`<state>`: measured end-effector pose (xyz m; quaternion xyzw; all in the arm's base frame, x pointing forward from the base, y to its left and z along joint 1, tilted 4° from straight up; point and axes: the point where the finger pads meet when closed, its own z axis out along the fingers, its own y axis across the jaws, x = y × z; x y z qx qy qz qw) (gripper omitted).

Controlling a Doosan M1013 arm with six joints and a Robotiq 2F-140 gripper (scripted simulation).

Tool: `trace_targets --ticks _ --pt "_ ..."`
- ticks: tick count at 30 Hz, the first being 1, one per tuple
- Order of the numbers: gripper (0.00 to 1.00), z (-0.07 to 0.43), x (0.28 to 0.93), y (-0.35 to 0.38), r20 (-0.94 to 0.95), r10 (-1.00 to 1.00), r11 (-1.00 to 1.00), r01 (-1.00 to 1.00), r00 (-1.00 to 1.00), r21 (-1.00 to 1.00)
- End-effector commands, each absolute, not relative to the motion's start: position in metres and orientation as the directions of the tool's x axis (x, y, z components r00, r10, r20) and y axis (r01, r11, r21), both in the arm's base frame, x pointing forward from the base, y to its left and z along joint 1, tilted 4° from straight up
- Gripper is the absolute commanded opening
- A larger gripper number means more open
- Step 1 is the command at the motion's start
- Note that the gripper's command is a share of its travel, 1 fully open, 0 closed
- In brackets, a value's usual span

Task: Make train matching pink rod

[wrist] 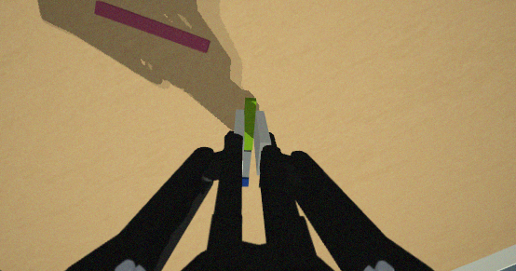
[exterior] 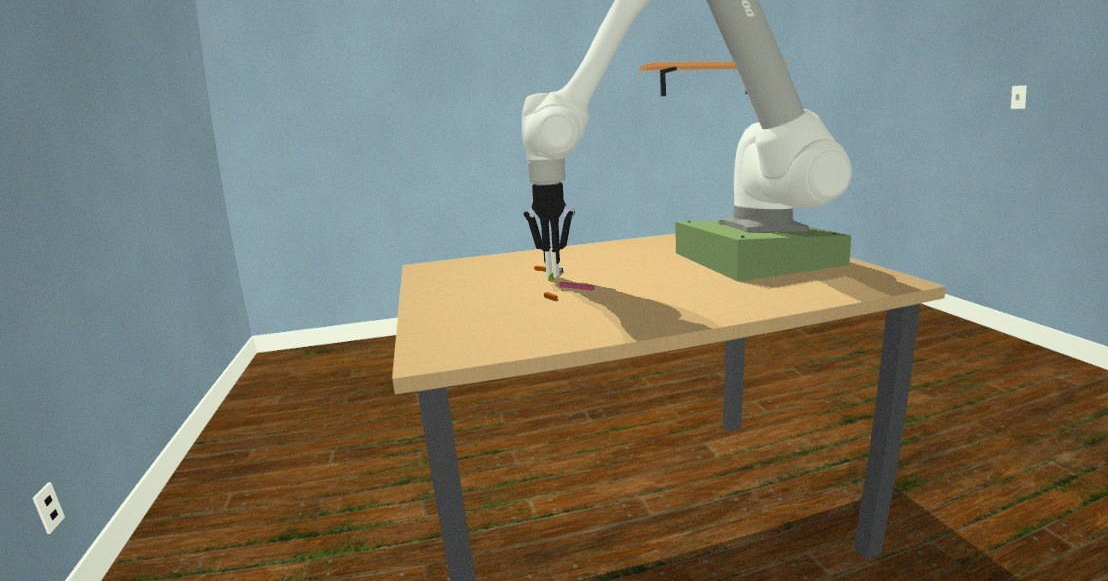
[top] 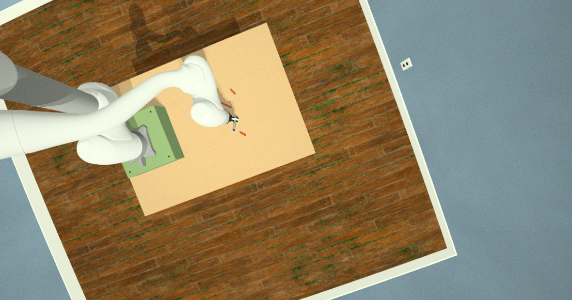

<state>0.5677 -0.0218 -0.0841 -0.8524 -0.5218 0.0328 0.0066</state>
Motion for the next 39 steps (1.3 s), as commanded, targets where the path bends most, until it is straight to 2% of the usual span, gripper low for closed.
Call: trace_targets --ticks 1,8,28,39 --pt "0.08 -0.087 0.562 -0.025 -0.054 0.890 -0.456 0.889 0.453 -0.051" --pt "0.15 -0.087 0.562 -0.025 -0.054 0.890 -0.456 0.889 0.453 -0.051" --pt "0.15 -0.077 0.563 -0.025 -0.054 0.890 -0.456 0.889 0.453 -0.051" --pt "0.15 -0.022 0.567 -0.024 -0.054 0.890 -0.456 0.889 0.453 -0.051"
